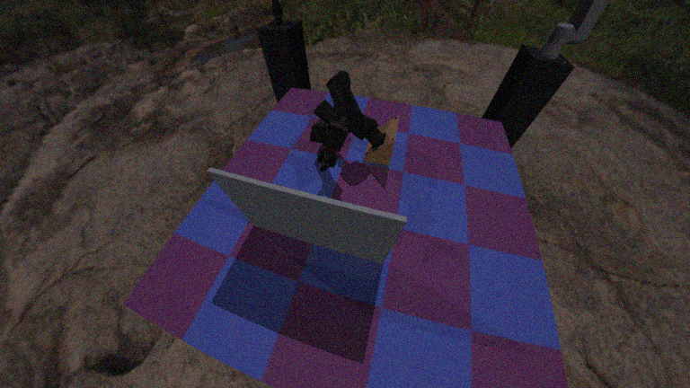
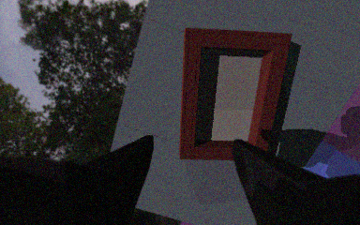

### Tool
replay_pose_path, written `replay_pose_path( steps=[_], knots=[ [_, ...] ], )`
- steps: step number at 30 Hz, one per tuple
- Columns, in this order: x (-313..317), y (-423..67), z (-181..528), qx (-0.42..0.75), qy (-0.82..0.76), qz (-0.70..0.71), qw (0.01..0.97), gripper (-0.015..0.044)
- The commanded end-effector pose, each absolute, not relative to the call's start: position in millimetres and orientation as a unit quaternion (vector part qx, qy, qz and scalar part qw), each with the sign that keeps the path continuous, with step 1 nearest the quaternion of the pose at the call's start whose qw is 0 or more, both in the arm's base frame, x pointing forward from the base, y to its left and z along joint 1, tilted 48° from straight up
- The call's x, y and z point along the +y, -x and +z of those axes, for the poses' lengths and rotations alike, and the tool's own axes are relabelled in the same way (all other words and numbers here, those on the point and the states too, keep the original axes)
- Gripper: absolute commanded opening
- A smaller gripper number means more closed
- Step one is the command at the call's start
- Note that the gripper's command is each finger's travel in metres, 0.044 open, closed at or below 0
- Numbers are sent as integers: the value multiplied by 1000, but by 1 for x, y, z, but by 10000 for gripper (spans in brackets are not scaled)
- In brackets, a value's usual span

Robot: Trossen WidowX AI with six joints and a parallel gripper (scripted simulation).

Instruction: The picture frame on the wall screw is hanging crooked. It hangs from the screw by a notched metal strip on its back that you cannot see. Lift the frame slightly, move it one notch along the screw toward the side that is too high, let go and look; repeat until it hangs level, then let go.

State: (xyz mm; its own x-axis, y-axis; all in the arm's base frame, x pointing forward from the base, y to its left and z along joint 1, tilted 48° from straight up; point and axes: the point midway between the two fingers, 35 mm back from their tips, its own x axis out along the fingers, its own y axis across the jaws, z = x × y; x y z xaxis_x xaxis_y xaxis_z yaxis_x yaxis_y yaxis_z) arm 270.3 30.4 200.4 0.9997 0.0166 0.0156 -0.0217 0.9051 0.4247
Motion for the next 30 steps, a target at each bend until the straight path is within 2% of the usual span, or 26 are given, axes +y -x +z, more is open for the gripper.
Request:
replay_pose_path(
  steps=[1,15,26,30],
  knots=[
    [30,-272,199,-7,-219,16,975,260],
    [32,-280,199,-7,-220,16,975,260],
    [34,-350,200,-9,-220,16,975,260],
    [34,-355,199,-9,-220,16,975,260]
  ],
)
